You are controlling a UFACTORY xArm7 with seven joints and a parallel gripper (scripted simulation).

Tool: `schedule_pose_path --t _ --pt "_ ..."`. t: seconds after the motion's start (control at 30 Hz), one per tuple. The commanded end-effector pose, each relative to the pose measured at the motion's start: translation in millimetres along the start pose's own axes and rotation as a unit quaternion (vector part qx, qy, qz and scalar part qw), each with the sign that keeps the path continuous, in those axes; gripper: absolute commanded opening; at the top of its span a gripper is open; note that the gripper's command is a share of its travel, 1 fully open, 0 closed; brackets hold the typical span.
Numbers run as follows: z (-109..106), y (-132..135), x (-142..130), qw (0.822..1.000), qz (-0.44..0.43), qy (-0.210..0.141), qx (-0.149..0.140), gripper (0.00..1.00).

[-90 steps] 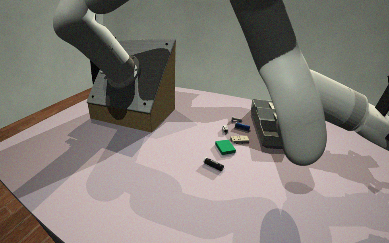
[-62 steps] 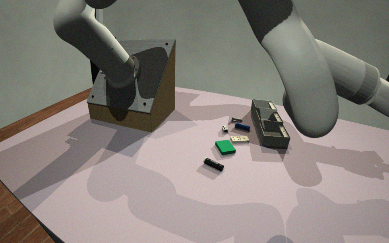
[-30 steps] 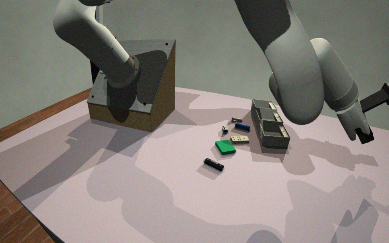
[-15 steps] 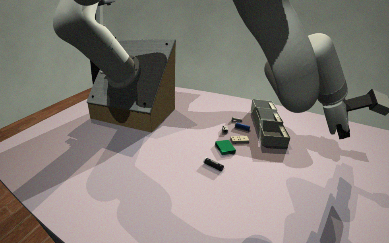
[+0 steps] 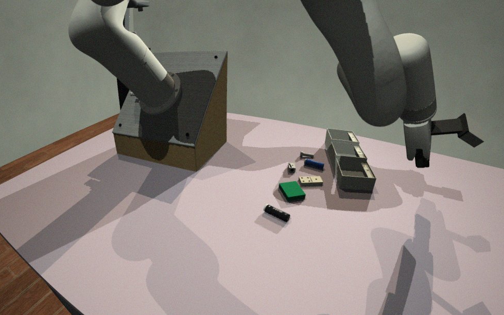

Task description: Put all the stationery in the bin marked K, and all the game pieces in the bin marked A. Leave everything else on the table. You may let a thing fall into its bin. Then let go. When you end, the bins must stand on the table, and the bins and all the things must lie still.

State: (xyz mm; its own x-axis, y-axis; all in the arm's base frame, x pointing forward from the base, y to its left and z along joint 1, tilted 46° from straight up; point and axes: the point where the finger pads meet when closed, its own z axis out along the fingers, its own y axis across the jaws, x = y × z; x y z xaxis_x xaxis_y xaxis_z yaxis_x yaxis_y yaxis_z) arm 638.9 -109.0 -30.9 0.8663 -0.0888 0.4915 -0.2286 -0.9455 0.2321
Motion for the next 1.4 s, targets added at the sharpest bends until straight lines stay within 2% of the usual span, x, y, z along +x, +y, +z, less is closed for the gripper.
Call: schedule_pose_path --t 0.0,0.07,0.2,0.27,0.4,0.43,0.47,0.6,0.63,0.7,0.8,0.83,1.0,1.03,1.1,1.2,1.23,1.3,1.37 --pt "-3.9 -12.4 -13.1 1.0 0.003 -0.018 0.006 0.07" --pt "-8.4 -20.4 -27.0 0.998 0.008 -0.057 0.006 0.07" --pt "-11.1 -25.4 -35.8 0.998 0.008 -0.057 0.006 0.07" --pt "-17.2 -32.9 -49.4 0.996 0.01 -0.092 0.003 0.07" --pt "-20.9 -37.3 -57.6 0.996 0.01 -0.092 0.003 0.07" --pt "-24.8 -40.7 -64.2 0.993 0.009 -0.117 -0.001 0.07" --pt "-28.7 -44.1 -70.8 0.992 0.009 -0.125 -0.002 0.07" --pt "-33.0 -47.9 -78.2 0.992 0.009 -0.125 -0.002 0.07" --pt "-37.7 -50.7 -84.5 0.989 0.006 -0.149 -0.009 0.07" --pt "-46.8 -56.4 -97.2 0.988 0.005 -0.154 -0.011 0.07" --pt "-47.0 -56.5 -97.4 0.988 0.005 -0.154 -0.011 0.07" --pt "-52.4 -58.7 -103.5 0.984 -0.001 -0.176 -0.021 0.07" --pt "-62.5 -63.0 -115.1 0.983 -0.002 -0.18 -0.023 0.07" --pt "-68.5 -64.5 -120.9 0.979 -0.01 -0.199 -0.036 0.07" --pt "-79.3 -67.1 -131.3 0.979 -0.011 -0.201 -0.038 0.07" --pt "-79.3 -67.1 -131.3 0.979 -0.011 -0.201 -0.038 0.07" --pt "-85.7 -67.8 -136.6 0.975 -0.021 -0.217 -0.054 0.07" --pt "-96.8 -68.8 -145.6 0.974 -0.022 -0.218 -0.056 0.07" --pt "-96.8 -68.8 -145.6 0.974 -0.022 -0.218 -0.056 0.07"
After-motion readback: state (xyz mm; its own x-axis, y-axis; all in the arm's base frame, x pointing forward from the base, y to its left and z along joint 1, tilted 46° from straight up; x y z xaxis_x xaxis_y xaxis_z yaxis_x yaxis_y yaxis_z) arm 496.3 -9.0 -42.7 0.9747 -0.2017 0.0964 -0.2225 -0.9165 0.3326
